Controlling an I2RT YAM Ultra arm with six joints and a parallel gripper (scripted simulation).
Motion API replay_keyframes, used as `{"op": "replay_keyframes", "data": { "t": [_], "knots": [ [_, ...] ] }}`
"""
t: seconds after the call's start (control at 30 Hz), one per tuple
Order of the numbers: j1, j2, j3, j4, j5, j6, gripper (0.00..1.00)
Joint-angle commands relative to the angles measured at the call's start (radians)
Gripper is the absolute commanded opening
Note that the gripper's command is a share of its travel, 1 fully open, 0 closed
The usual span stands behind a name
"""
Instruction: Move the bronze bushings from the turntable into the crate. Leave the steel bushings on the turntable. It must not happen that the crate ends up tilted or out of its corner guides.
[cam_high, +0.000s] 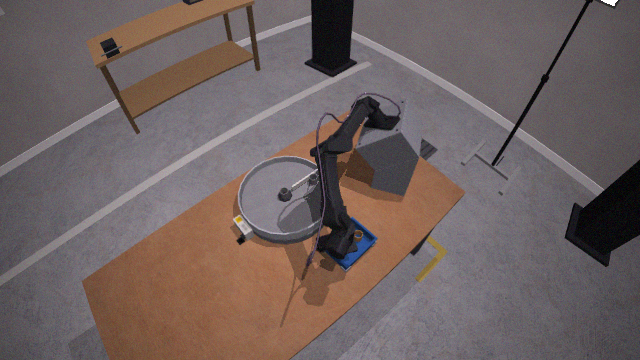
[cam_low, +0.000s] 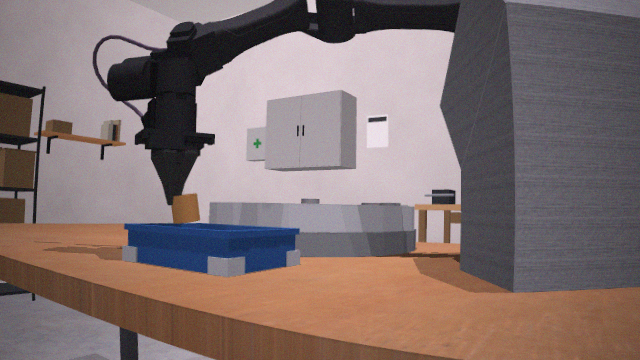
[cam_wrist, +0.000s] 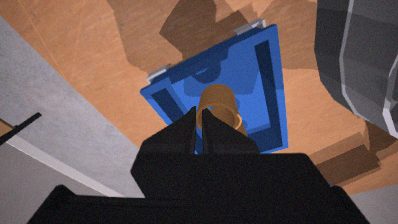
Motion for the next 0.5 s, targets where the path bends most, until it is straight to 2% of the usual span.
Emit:
{"op": "replay_keyframes", "data": {
  "t": [0.0,0.27,0.47],
  "knots": [
    [0.044,0.003,0.030,0.020,0.012,-0.010,0.00],
    [0.033,0.004,0.038,0.032,0.012,-0.026,0.00],
    [0.012,0.041,0.052,0.064,0.008,-0.045,0.00]
  ]
}}
